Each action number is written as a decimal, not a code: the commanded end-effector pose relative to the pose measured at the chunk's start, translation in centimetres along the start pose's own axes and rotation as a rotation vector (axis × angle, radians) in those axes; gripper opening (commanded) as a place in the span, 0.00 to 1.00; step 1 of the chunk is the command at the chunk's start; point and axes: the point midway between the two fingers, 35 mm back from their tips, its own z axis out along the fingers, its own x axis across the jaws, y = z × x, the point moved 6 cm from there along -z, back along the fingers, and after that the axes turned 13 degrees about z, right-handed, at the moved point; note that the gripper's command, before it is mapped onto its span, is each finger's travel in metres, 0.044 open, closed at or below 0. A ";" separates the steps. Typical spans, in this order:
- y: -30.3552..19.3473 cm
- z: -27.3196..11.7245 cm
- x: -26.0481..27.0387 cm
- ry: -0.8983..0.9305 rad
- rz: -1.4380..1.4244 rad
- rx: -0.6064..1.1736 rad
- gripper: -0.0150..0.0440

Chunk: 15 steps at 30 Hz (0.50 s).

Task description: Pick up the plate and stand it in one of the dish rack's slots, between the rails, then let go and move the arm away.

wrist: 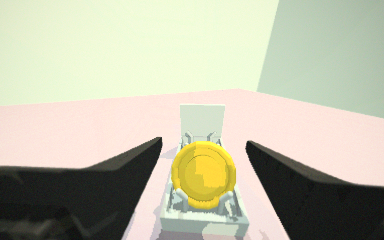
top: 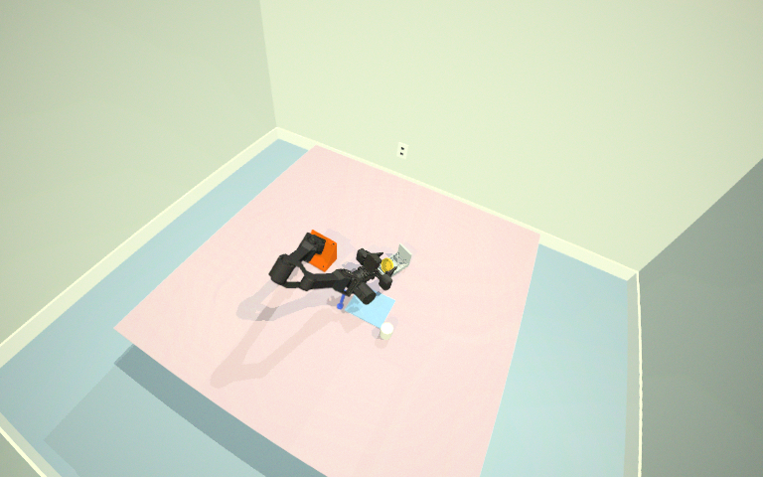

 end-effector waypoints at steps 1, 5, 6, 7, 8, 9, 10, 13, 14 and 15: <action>4.0 -0.2 0.4 0.000 -0.017 0.000 0.93; 8.9 -0.9 2.0 0.000 -0.014 -0.009 0.93; 9.6 -0.8 1.9 -0.001 -0.013 -0.012 0.93; 9.9 -0.8 1.9 -0.001 -0.013 -0.013 0.93; 9.9 -0.8 1.9 -0.001 -0.013 -0.013 0.93; 9.9 -0.8 1.9 -0.001 -0.013 -0.013 0.93; 9.9 -0.8 1.9 0.000 -0.008 -0.010 0.93; 10.1 -0.6 2.0 0.010 0.052 0.041 0.93; 10.3 -0.5 2.1 0.014 0.077 0.063 0.93; 10.4 -0.5 2.1 0.016 0.102 0.086 0.93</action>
